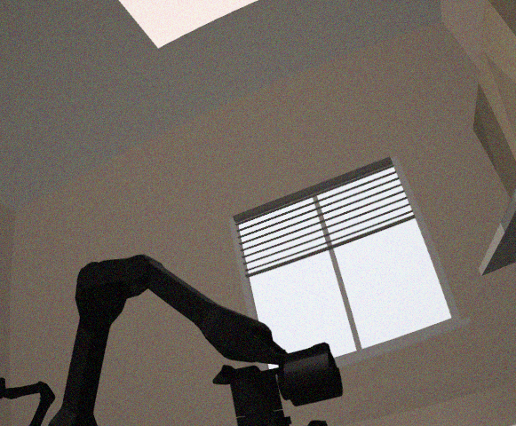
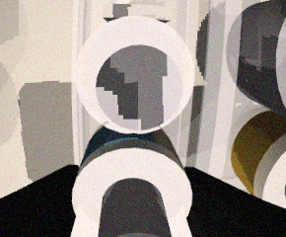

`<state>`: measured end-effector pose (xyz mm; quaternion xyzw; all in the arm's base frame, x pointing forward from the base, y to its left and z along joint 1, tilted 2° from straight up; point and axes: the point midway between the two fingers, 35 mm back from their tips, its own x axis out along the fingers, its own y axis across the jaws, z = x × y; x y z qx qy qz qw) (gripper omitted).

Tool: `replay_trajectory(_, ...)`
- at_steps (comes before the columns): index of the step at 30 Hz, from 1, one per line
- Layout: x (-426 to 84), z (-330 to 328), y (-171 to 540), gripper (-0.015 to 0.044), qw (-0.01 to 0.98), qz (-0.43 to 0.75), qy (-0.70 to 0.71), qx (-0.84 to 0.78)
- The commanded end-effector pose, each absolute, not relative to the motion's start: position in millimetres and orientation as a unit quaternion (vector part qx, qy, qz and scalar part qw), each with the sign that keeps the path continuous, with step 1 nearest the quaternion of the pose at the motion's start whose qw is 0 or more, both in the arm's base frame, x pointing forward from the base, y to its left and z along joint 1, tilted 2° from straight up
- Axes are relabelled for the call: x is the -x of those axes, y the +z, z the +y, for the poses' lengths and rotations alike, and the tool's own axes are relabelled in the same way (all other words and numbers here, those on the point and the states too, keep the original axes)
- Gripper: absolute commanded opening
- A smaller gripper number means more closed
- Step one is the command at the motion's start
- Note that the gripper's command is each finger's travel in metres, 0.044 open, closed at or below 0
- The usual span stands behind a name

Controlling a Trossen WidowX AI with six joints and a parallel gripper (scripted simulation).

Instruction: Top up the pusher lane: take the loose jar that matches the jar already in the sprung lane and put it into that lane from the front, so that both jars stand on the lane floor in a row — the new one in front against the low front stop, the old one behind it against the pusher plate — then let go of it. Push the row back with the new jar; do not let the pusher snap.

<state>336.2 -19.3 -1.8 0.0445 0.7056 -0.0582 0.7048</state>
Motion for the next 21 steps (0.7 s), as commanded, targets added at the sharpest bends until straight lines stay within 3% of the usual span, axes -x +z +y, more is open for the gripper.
replay_trajectory(1,-340.5,-20.0,-2.8,0.0,0.711,0.699,-0.058,-0.043)
replay_trajectory(21,-339.5,-20.0,-8.9,0.0,0.711,0.699,-0.058,-0.043)
